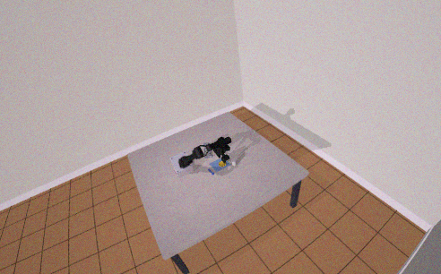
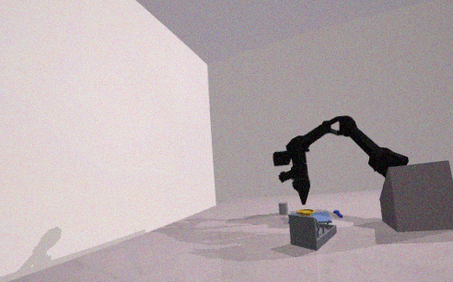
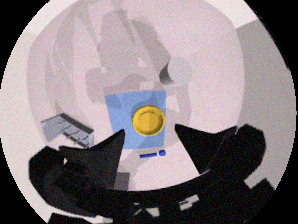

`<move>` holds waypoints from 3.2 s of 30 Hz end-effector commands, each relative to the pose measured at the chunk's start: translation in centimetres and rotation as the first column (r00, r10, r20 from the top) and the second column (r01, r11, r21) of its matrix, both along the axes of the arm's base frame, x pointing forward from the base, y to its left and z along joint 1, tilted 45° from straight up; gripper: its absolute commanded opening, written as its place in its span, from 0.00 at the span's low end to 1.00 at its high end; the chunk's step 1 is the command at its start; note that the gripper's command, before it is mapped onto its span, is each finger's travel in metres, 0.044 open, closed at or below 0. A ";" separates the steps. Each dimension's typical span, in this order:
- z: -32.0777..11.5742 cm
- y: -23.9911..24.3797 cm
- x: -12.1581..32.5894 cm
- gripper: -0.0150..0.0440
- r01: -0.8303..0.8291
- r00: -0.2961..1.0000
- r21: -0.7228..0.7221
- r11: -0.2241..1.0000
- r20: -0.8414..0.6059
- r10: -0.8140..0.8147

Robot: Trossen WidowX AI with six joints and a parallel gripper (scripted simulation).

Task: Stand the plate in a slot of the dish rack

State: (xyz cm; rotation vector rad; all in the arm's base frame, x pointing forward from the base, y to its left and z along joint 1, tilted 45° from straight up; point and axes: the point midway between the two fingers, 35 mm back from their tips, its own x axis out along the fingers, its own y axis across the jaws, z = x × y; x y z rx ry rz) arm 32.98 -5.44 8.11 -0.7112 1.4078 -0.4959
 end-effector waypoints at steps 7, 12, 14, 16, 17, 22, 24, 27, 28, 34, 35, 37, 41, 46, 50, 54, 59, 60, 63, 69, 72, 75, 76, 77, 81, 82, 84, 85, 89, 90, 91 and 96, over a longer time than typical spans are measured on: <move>-1.3 -1.1 0.1 0.93 -0.004 1.000 -0.005 1.000 -0.008 0.004; -1.9 -1.7 0.1 0.93 -0.004 1.000 -0.006 1.000 -0.008 0.004; -2.1 -1.9 0.1 0.93 -0.004 1.000 -0.006 1.000 -0.008 0.004; -2.3 -2.2 0.1 0.93 -0.004 1.000 -0.006 1.000 -0.008 0.004; -2.4 -2.3 0.2 0.93 -0.004 1.000 -0.006 1.000 -0.008 0.004; -2.9 -2.9 0.2 0.93 -0.004 1.000 -0.008 1.000 -0.008 0.004; -3.1 -3.1 0.2 0.93 -0.004 1.000 -0.008 1.000 -0.008 0.004; -3.3 -3.4 0.2 0.93 -0.004 1.000 -0.009 1.000 -0.008 0.004; -3.3 -3.4 0.2 0.93 -0.004 1.000 -0.009 1.000 -0.008 0.004; -3.3 -3.4 0.2 0.90 -0.004 1.000 -0.009 1.000 -0.008 0.004; -3.3 -3.4 0.2 0.90 -0.004 1.000 -0.009 1.000 -0.008 0.004; -3.3 -3.4 0.2 0.89 -0.004 1.000 -0.009 1.000 -0.008 0.004; -3.3 -3.4 0.2 0.85 -0.004 1.000 -0.009 1.000 -0.008 0.004; -3.3 -3.4 0.2 0.79 -0.004 1.000 -0.009 1.000 -0.008 0.004; -3.1 -3.2 0.2 0.65 -0.005 1.000 -0.007 1.000 -0.008 0.005; -2.0 -1.7 0.6 0.47 -0.006 1.000 0.001 1.000 -0.008 0.006; -0.3 0.3 0.7 0.25 -0.007 1.000 0.008 1.000 -0.009 0.007; 0.0 0.7 0.7 0.25 -0.007 1.000 0.009 1.000 -0.009 0.007; 1.0 1.9 0.7 0.25 -0.007 1.000 0.012 1.000 -0.010 0.007; 3.0 4.1 0.5 0.25 -0.006 1.000 0.014 1.000 -0.011 0.007; 3.9 5.1 0.4 0.25 -0.006 1.000 0.013 1.000 -0.012 0.006; 4.8 6.1 0.3 0.25 -0.006 1.000 0.011 1.000 -0.012 0.006; 5.2 6.4 0.2 0.25 -0.006 1.000 0.011 1.000 -0.012 0.006; 5.5 6.7 0.1 0.25 -0.006 1.000 0.010 1.000 -0.012 0.006; 6.6 7.9 -0.1 0.25 -0.005 1.000 0.006 1.000 -0.012 0.005; 6.9 8.2 -0.2 0.25 -0.005 1.000 0.005 1.000 -0.012 0.005; 7.5 8.7 -0.3 0.25 -0.005 1.000 0.002 1.000 -0.011 0.005; 7.8 9.0 -0.4 0.25 -0.005 1.000 0.001 1.000 -0.011 0.005; 8.2 9.4 -0.6 0.25 -0.005 1.000 -0.001 1.000 -0.011 0.005; 8.3 9.3 -0.6 0.25 -0.005 1.000 -0.001 1.000 -0.011 0.005; 8.1 9.5 -0.7 0.25 -0.001 1.000 0.000 1.000 -0.008 0.001; 5.2 12.4 -2.6 0.25 0.085 0.993 0.030 0.996 0.076 -0.087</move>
